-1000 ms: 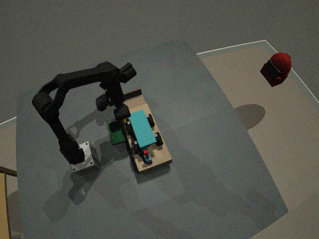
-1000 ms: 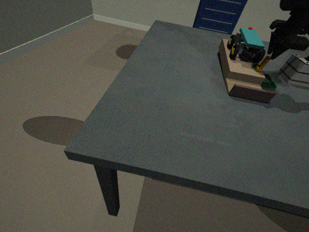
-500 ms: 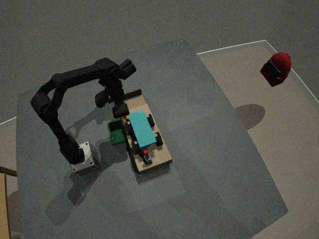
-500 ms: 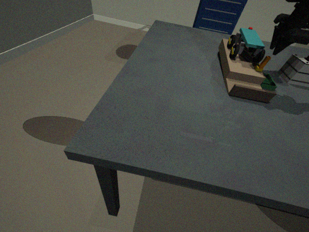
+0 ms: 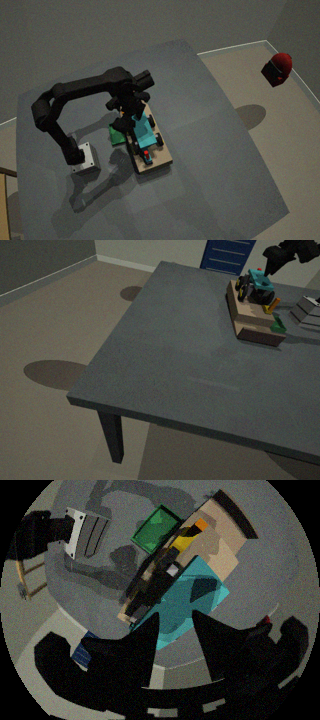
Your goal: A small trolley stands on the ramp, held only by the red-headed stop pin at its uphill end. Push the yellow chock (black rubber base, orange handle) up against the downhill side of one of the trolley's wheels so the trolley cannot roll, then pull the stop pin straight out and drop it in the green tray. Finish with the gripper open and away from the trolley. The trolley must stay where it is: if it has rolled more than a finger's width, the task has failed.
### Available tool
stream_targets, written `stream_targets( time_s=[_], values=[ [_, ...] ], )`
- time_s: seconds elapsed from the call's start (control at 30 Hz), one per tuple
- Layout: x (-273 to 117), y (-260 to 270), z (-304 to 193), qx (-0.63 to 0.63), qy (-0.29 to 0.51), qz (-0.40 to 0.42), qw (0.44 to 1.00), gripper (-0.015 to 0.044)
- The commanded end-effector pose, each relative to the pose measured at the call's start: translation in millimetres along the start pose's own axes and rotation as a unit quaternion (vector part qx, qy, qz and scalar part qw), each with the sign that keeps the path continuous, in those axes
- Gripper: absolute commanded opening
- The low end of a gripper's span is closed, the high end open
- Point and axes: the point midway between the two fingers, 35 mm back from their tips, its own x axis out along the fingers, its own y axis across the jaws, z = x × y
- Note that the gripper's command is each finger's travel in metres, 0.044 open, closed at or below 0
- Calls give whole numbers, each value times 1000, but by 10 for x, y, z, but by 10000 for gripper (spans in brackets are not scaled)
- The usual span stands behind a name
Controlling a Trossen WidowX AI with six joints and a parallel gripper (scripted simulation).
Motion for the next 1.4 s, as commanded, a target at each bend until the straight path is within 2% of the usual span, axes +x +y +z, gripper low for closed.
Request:
stream_targets(
  time_s=[0.0, 0.33, 1.37],
  values=[
    [-20, 220, -308, 115, 14, 12, 993, 190],
    [-5, 806, -851, 350, 42, 45, 935, 190],
    [293, 852, -873, 354, 43, 45, 933, 190]
  ],
)
